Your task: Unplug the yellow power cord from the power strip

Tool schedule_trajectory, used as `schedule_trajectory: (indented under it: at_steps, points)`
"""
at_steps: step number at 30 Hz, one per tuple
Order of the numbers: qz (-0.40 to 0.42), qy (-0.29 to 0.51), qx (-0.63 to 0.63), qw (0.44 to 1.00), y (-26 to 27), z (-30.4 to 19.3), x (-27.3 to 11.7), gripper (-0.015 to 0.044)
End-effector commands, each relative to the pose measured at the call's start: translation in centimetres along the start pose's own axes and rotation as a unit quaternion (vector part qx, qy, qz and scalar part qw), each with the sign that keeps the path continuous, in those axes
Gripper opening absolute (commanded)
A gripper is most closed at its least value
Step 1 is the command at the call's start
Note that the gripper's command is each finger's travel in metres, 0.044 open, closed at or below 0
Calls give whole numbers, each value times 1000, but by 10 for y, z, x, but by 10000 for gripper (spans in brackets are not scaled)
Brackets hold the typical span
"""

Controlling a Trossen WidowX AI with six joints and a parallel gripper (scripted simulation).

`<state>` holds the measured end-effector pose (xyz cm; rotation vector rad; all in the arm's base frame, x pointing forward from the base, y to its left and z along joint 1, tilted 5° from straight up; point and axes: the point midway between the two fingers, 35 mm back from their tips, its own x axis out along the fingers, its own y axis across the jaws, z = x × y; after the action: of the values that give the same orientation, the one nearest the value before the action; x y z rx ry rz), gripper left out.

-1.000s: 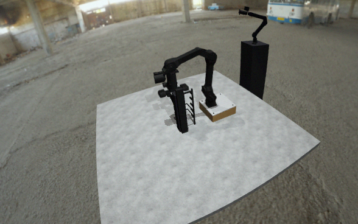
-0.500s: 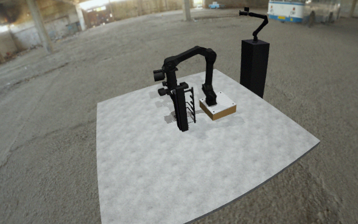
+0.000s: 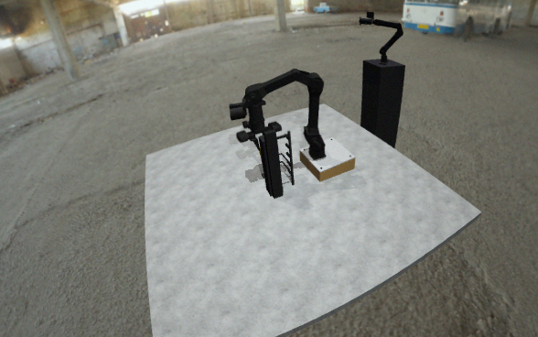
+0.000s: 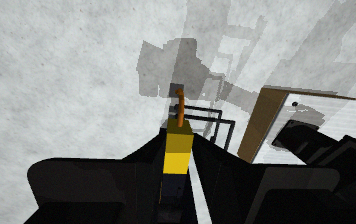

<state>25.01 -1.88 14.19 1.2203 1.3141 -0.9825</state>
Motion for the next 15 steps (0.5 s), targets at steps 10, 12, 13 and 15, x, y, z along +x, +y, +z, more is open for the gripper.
schedule_trajectory:
  at_steps: [10,12,13,15]
  points:
    - [0,-39,23,999,-5,25,-3,184]
    - [0,-39,23,999,-5,25,-3,236]
    - [0,-39,23,999,-5,25,-3,262]
    - [0,-39,23,999,-5,25,-3,315]
